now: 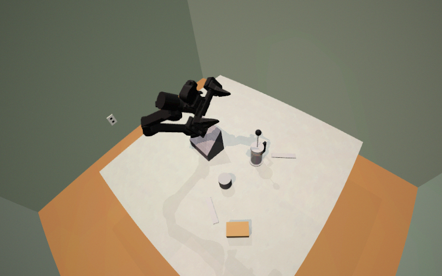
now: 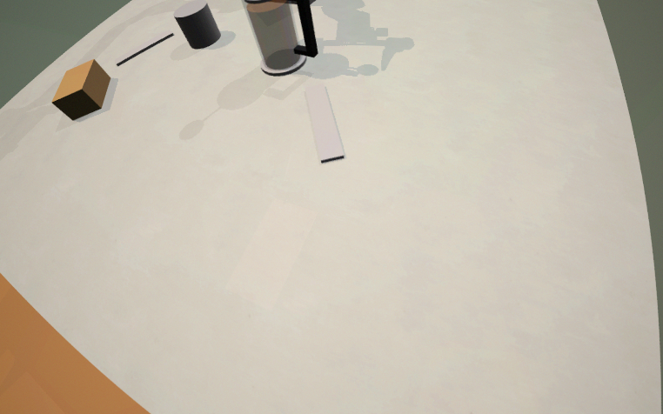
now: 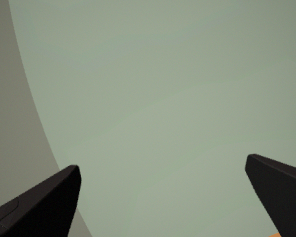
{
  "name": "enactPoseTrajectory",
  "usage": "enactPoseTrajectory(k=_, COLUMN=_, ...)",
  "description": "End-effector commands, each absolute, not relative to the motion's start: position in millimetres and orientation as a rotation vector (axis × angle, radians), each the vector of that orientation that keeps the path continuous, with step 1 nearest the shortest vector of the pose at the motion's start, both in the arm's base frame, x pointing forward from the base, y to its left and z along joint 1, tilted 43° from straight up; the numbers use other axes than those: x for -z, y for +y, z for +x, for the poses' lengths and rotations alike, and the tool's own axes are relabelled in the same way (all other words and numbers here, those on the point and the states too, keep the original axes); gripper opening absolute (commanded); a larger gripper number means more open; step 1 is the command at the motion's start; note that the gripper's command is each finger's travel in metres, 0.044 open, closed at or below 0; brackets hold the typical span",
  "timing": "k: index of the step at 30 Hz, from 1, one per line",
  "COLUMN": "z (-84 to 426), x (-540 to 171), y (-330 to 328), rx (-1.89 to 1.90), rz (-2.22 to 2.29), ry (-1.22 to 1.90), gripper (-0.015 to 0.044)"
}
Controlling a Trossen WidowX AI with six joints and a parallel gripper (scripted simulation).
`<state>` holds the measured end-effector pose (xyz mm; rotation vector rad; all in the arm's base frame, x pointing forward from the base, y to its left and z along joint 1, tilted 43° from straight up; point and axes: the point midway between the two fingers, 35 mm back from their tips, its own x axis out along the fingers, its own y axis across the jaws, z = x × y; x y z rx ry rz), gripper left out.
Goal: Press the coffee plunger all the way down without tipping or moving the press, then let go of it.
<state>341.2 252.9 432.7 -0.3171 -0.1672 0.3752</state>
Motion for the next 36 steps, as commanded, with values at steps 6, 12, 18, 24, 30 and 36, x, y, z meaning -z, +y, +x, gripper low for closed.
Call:
enactPoseTrajectory(k=6, z=336.5, x=-273.8, y=279.1, rx=-0.339, rz=-0.442, ry=0.247, gripper=0.044)
enactPoseTrajectory(k=12, z=310.2, x=-178.6, y=271.9, rx=-0.27, rz=-0.592, ry=0.467, gripper=0.044)
enactPoseTrajectory(k=18, z=277.4, x=-110.0, y=240.3, rx=-0.16, rz=-0.784, ry=0.615, gripper=0.044)
enactPoseTrajectory(k=24, z=275.3, x=-91.2, y=225.6, rx=-0.146, rz=-0.809, ry=0.628, gripper=0.044)
enactPoseTrajectory(k=30, z=272.7, x=-58.1, y=197.5, rx=-0.149, rz=-0.81, ry=0.628, gripper=0.044)
enactPoseTrajectory(k=36, z=275.3, x=-57.9, y=198.0, rx=-0.15, rz=-0.81, ry=0.628, gripper=0.044)
